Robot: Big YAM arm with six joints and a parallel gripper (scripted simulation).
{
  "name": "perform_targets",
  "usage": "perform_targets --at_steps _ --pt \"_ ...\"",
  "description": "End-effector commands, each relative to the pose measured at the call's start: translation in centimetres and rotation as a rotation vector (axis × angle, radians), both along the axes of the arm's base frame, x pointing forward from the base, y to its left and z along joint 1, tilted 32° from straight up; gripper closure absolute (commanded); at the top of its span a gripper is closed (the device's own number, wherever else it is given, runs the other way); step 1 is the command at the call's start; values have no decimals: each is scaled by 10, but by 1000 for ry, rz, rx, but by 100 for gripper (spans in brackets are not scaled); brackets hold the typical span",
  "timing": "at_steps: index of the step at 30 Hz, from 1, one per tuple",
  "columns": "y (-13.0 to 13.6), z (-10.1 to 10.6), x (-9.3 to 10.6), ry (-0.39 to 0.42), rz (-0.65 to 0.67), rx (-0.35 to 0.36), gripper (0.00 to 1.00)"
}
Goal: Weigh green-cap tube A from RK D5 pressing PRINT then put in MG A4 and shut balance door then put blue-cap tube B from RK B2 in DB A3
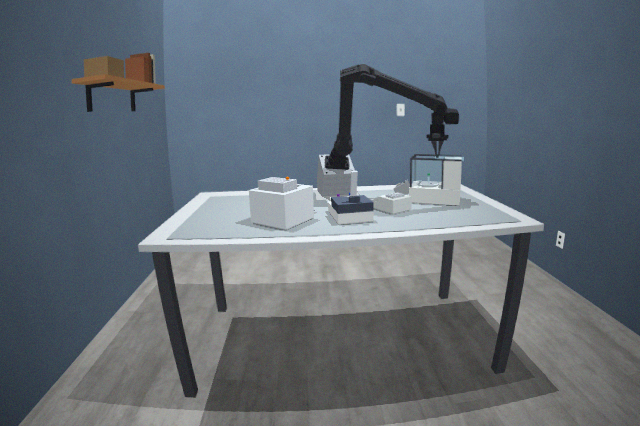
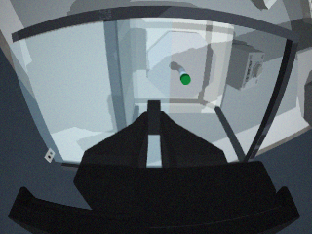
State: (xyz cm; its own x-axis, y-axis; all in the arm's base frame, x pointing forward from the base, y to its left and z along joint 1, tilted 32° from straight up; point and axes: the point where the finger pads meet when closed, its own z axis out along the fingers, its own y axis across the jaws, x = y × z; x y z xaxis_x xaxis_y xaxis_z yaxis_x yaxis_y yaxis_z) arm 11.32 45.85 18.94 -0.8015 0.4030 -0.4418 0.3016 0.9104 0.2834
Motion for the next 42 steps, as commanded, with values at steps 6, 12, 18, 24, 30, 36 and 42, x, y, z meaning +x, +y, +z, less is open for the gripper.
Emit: perform_targets --at_steps 6,12,18,24,30,36,42 --pt "-6 8 -11 -3 8 28 94" --pt "-11 6 -12 -3 8 26 94" --pt "-17 4 -14 -3 8 26 94" --pt "-20 3 -15 -3 8 26 94" --pt "-26 1 -17 -3 8 25 94" --pt "-31 -1 -18 -3 8 25 94" --pt "-35 -2 -20 -3 7 24 94"
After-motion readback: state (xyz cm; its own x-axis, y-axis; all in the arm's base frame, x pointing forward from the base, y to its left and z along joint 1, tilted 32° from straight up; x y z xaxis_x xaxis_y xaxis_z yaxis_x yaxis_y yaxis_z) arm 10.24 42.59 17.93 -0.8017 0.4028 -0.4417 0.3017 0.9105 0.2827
